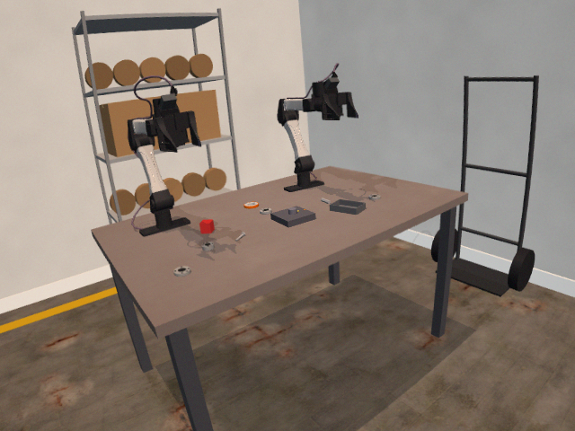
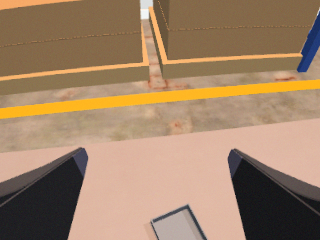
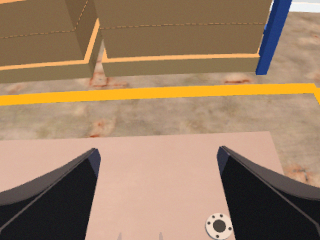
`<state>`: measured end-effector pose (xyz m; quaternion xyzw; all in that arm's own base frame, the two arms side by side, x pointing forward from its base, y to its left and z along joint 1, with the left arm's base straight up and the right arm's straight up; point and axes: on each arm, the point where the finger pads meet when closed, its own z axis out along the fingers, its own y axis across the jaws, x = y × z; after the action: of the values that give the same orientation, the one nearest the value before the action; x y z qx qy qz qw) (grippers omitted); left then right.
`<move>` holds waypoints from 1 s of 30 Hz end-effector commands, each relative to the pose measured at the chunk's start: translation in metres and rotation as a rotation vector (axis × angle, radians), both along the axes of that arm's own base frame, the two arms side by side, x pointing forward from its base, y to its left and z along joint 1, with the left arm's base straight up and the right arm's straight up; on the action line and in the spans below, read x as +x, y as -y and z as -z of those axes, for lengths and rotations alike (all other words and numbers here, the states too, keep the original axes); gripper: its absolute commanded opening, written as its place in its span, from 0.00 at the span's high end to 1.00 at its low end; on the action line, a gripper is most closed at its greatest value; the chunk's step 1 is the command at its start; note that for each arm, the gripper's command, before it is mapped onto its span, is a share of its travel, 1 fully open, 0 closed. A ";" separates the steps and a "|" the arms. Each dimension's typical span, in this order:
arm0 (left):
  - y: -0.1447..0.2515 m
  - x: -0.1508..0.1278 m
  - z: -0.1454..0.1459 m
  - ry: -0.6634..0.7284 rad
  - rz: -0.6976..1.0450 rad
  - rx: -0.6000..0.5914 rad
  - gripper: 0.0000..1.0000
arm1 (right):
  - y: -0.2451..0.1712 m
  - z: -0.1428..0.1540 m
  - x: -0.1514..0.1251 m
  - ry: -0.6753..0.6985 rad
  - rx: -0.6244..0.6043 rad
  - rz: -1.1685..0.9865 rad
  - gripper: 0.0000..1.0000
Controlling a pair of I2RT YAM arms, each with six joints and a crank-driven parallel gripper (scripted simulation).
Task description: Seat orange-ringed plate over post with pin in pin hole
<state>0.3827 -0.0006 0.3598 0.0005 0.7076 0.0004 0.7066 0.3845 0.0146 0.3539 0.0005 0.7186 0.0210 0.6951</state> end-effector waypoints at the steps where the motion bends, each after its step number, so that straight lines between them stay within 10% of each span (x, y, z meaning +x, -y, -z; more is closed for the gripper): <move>1: -0.001 -0.004 -0.003 0.002 0.002 0.009 0.00 | 0.013 -0.016 -0.002 0.087 -0.054 0.004 0.17; 6: -0.001 -0.004 -0.003 0.002 0.002 0.009 0.00 | 0.015 0.007 0.006 0.022 -0.037 0.014 0.17; 8: -0.001 -0.004 -0.003 0.002 0.002 0.009 0.14 | 0.017 -0.045 -0.009 0.138 -0.014 0.033 0.17; 30: 0.029 0.007 0.023 -0.113 0.042 -0.117 0.14 | 0.012 -0.022 -0.002 0.075 -0.032 0.028 0.17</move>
<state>0.3855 -0.0163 0.3529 -0.0054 0.7186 -0.0265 0.6949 0.3826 0.0001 0.3626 0.0010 0.7045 0.0015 0.7097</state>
